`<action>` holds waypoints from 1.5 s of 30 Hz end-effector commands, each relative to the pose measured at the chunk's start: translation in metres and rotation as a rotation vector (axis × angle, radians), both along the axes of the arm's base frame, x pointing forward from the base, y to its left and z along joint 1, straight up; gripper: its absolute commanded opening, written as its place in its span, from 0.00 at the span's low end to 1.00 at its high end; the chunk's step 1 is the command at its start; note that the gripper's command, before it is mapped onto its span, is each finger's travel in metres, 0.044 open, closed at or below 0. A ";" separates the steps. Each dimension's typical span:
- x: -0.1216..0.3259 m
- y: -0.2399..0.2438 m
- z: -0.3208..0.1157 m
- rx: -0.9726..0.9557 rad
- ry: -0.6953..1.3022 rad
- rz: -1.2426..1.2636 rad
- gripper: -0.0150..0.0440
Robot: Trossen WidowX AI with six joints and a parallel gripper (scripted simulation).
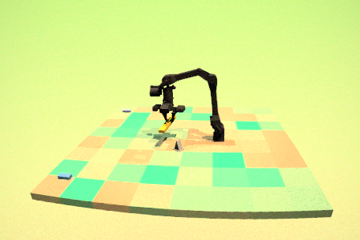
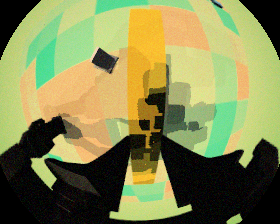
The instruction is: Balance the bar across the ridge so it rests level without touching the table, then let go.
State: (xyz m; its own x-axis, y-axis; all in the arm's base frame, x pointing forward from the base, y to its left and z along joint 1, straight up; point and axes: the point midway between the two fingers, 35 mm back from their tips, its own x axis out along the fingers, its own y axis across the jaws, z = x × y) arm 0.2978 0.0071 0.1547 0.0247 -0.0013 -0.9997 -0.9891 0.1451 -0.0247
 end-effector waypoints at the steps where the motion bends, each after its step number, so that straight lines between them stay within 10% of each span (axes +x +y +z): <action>1: -0.008 0.015 0.003 0.000 -0.006 0.134 0.25; 27: -0.048 0.106 0.001 -0.015 -0.007 1.074 0.25; 45: -0.043 0.114 -0.016 -0.016 -0.008 1.106 0.25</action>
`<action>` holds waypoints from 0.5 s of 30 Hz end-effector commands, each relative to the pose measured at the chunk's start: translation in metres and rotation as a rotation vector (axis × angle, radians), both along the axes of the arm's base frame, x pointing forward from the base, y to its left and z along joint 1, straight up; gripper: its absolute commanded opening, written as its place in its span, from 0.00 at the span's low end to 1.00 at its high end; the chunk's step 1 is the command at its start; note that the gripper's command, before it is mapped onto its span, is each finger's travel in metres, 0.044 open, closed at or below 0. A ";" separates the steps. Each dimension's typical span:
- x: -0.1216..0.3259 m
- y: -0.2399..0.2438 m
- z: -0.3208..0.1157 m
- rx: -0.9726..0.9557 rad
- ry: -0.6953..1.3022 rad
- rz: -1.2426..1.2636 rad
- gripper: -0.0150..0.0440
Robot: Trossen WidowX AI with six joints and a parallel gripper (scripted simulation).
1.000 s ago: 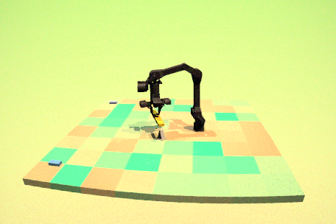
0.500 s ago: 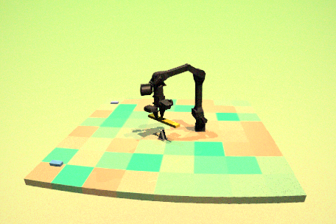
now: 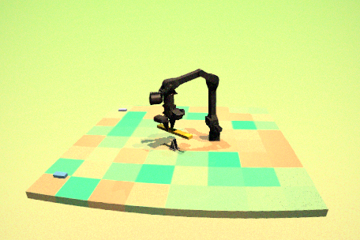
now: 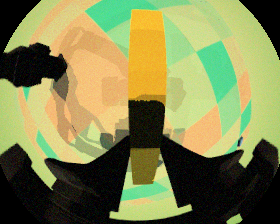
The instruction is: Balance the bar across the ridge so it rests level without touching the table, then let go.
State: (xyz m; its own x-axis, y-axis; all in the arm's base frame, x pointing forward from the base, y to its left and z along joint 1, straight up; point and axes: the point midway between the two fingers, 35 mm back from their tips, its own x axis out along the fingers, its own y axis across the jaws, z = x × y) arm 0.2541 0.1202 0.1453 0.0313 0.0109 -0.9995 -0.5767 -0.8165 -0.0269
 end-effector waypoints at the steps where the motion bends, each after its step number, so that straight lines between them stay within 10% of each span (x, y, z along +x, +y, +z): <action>1: 0.000 0.001 -0.008 0.002 0.004 0.005 0.25; 15: 0.001 0.003 -0.031 0.002 0.004 0.005 0.25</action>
